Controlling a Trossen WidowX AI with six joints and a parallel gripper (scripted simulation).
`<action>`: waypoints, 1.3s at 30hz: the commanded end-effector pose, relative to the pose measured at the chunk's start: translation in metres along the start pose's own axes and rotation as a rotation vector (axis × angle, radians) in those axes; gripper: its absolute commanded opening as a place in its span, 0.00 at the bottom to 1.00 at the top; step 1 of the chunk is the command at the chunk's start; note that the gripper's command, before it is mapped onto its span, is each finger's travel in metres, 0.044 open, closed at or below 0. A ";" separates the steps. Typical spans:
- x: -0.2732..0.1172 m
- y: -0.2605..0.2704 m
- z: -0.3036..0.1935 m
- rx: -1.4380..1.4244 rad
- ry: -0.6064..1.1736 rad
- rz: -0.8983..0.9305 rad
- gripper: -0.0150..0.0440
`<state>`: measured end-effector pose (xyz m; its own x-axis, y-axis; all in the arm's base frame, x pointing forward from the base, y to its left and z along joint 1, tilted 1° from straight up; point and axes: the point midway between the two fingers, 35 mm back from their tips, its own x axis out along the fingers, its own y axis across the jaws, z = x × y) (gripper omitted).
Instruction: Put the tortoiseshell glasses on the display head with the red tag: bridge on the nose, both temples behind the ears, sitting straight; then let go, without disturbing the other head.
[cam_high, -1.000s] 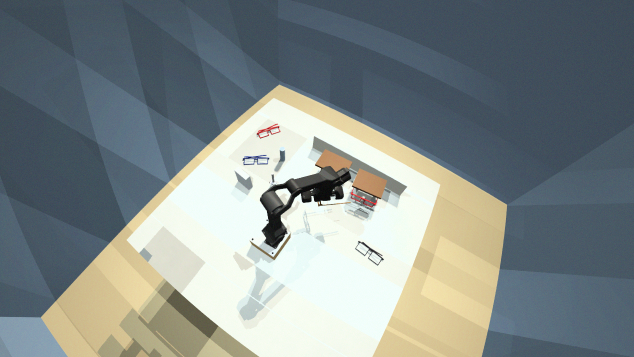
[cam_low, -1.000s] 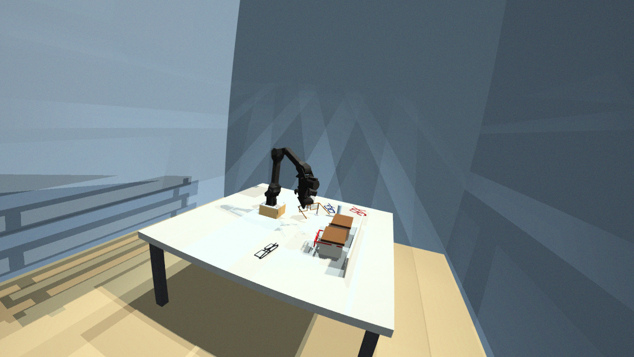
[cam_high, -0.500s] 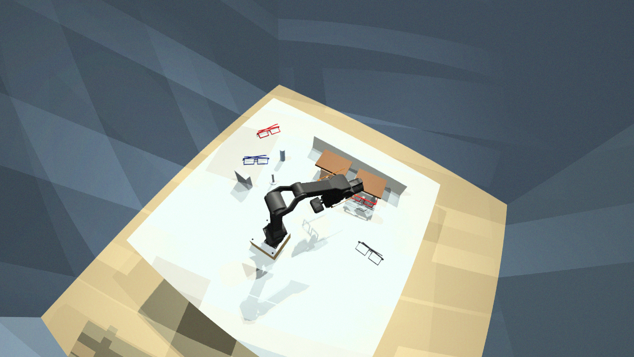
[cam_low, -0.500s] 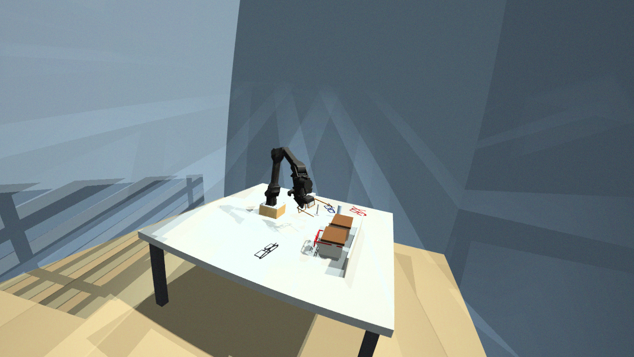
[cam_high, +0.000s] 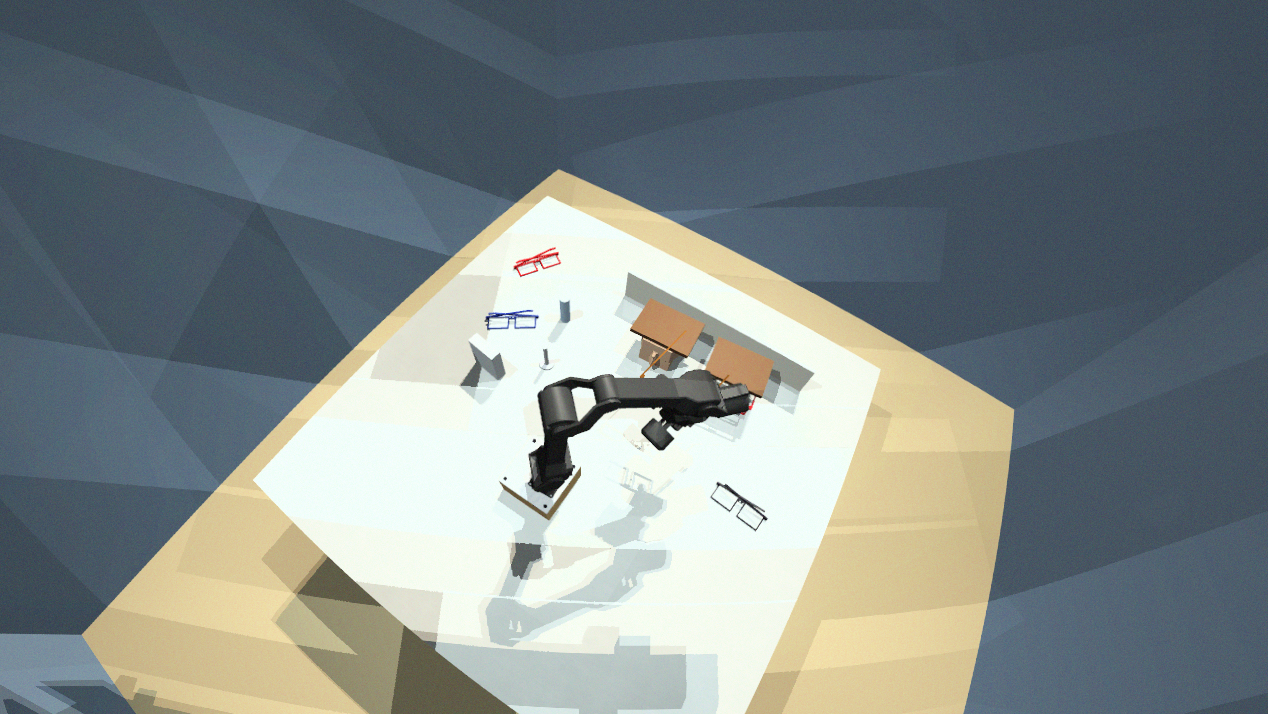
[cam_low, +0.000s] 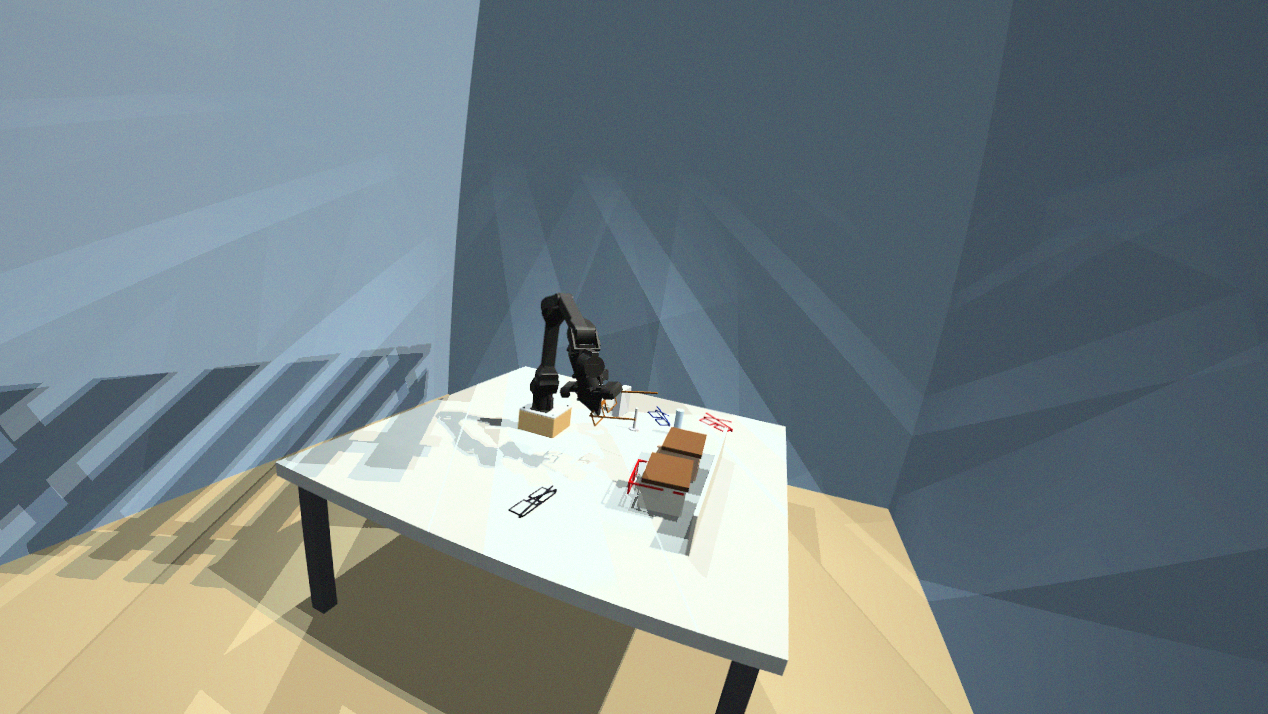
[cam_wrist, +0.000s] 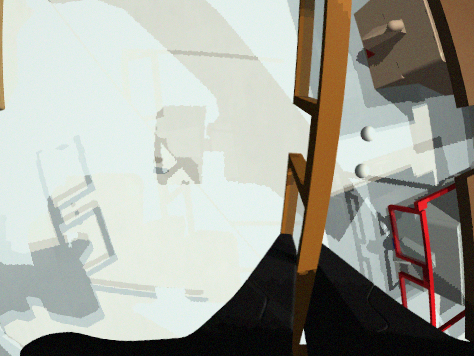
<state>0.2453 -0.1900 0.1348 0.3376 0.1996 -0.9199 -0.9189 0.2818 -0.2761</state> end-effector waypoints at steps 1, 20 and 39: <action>-0.011 -0.003 -0.011 -0.099 -0.006 -0.045 0.25; -0.059 0.004 -0.066 -0.552 0.057 -0.228 0.25; -0.057 0.007 -0.067 -0.546 0.059 -0.221 0.25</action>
<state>0.2064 -0.2626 0.1671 0.5375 0.1363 -0.8322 -0.8027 -0.2198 -0.5545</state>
